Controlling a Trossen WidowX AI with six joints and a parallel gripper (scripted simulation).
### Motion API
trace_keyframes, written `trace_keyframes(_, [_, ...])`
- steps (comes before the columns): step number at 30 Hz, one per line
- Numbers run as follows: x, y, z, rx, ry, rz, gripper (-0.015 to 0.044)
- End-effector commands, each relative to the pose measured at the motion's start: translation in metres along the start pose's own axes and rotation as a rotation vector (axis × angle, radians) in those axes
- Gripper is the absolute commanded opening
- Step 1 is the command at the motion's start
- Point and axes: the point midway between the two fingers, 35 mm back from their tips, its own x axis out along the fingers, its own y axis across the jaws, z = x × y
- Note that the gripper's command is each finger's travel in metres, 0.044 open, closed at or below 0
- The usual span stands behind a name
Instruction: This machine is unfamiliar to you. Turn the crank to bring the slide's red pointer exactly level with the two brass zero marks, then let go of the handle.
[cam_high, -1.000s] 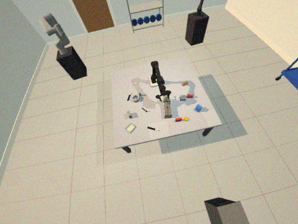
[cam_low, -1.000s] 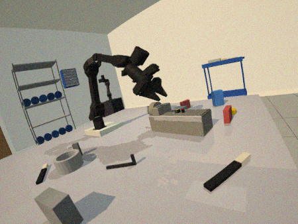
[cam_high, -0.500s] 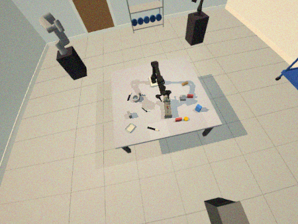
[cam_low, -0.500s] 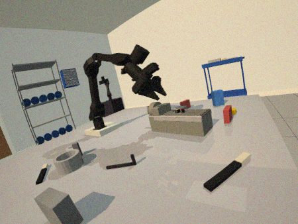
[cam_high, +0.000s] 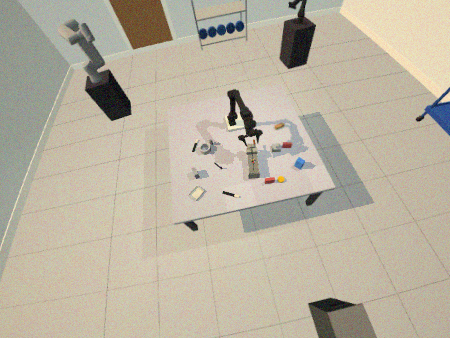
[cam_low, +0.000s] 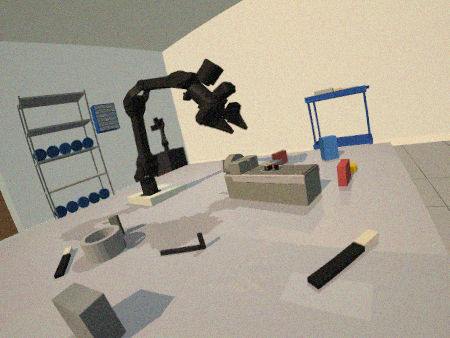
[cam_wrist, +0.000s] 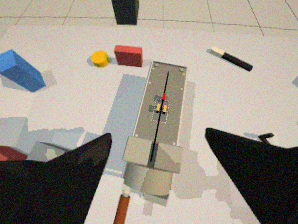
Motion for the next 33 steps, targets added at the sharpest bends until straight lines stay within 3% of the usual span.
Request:
trace_keyframes(1, [-0.009, 0.015, -0.016, 0.043, 0.0, -0.042, 0.044])
trace_keyframes(18, [-0.052, 0.058, -0.067, 0.214, -0.112, -0.163, 0.044])
trace_keyframes(33, [-0.004, 0.06, -0.103, 0.215, -0.112, -0.163, 0.044])
